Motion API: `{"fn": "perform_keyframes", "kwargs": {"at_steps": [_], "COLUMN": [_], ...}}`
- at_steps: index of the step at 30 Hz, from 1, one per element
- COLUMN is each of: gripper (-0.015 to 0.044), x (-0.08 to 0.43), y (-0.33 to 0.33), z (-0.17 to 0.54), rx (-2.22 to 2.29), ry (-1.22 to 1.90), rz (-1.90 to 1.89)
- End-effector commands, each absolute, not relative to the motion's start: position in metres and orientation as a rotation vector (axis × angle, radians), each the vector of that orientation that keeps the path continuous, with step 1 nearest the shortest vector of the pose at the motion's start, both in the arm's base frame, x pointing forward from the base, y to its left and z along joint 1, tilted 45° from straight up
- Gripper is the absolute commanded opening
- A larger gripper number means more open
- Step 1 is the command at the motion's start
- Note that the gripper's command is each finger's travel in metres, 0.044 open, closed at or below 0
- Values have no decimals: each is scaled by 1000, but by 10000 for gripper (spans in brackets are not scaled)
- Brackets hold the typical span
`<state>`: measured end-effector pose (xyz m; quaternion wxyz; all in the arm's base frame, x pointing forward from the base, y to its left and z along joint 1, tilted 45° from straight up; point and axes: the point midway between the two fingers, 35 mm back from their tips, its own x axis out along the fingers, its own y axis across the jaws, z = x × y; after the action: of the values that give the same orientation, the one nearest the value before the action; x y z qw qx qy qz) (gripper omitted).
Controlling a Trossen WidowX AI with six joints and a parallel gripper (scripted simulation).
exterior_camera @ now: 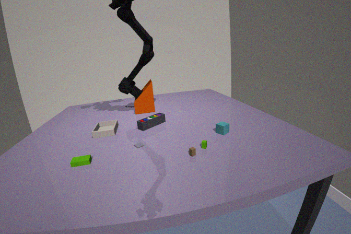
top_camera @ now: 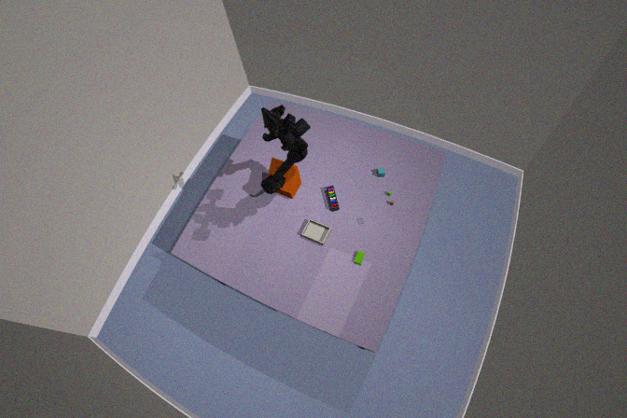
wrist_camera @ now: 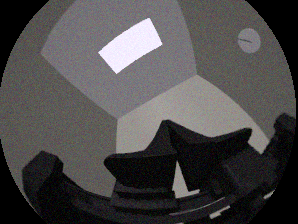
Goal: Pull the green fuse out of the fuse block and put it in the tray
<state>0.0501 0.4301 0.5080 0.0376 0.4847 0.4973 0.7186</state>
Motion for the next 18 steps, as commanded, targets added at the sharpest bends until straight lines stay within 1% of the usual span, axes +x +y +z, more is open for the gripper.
{"fn": "perform_keyframes", "kwargs": {"at_steps": [1, 3, 6, 14, 18], "gripper": [26, 74, 74, 74, 74], "x": [49, 43, 25, -44, -75], "y": [428, 416, 386, 312, 257], "z": [509, 519, 541, 586, 607], "rx": [1489, 1498, 1505, 1433, 1380], "ry": [1522, 1492, 1436, 1441, 1431], "rz": [2211, 2262, 2382, 2693, 2887]}}
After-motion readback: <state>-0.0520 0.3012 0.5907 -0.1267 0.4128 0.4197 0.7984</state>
